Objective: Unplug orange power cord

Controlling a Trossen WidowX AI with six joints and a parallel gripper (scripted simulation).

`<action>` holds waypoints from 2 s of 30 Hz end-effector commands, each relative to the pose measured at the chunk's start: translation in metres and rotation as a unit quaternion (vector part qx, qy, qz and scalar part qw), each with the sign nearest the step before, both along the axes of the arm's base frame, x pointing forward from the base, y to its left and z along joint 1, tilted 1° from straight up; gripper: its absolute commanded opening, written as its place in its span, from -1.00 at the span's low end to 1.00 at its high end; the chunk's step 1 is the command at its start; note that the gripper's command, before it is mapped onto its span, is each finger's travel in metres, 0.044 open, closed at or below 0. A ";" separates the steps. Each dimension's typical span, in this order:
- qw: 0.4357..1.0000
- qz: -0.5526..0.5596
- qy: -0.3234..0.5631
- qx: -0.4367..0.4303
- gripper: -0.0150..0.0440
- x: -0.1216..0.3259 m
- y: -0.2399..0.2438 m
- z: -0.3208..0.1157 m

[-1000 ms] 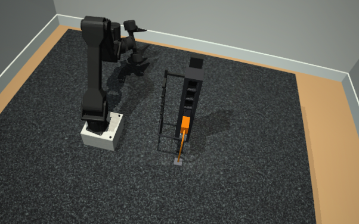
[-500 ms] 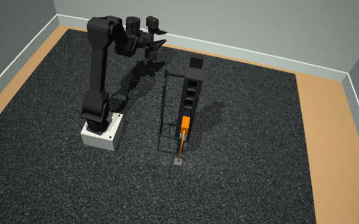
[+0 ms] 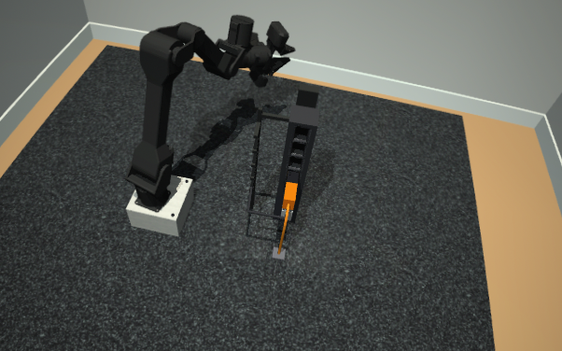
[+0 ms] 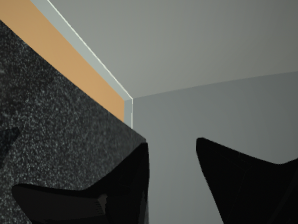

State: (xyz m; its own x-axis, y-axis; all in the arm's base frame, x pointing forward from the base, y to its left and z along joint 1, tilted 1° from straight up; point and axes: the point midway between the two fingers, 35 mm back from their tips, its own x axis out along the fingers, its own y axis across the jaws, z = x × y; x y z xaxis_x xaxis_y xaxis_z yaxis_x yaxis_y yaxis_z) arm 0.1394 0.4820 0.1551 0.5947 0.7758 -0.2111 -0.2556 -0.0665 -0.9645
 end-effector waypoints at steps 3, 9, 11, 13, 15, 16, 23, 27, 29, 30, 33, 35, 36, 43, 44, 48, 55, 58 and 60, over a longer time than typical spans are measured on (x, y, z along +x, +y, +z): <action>0.995 -0.039 0.073 0.053 0.05 0.041 -0.008 0.026; 0.978 -0.086 0.152 0.110 0.05 0.086 -0.026 0.053; 0.969 -0.104 0.180 0.132 0.05 0.102 -0.035 0.062; 0.958 -0.123 0.207 0.153 0.05 0.119 -0.044 0.071; 0.945 -0.142 0.234 0.176 0.05 0.135 -0.056 0.080; 0.938 -0.152 0.248 0.188 0.05 0.144 -0.062 0.084; 0.873 -0.220 0.338 0.275 0.05 0.196 -0.112 0.116; 0.826 -0.256 0.382 0.326 0.05 0.220 -0.146 0.133; 0.800 -0.272 0.403 0.351 0.05 0.230 -0.163 0.142; 0.787 -0.280 0.412 0.364 0.05 0.235 -0.172 0.146; 0.744 -0.303 0.439 0.403 0.05 0.247 -0.200 0.159; 0.713 -0.317 0.456 0.428 0.05 0.253 -0.219 0.168; 0.696 -0.325 0.464 0.441 0.05 0.256 -0.228 0.172; 0.576 -0.433 0.505 0.475 0.05 0.281 -0.291 0.134; 0.556 -0.449 0.511 0.478 0.05 0.283 -0.299 0.127; 0.466 -0.518 0.526 0.488 0.05 0.280 -0.344 0.100; 0.255 -0.620 0.537 0.512 0.05 0.260 -0.390 0.056; 0.071 -0.687 0.502 0.521 0.05 0.233 -0.422 0.029; -0.052 -0.720 0.455 0.521 0.05 0.212 -0.442 0.017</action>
State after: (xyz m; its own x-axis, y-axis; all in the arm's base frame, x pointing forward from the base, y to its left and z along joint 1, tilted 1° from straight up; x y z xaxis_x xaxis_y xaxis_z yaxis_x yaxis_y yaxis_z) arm 0.3925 0.0845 0.2009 0.4916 0.0839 -0.8668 0.4645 0.8167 0.3424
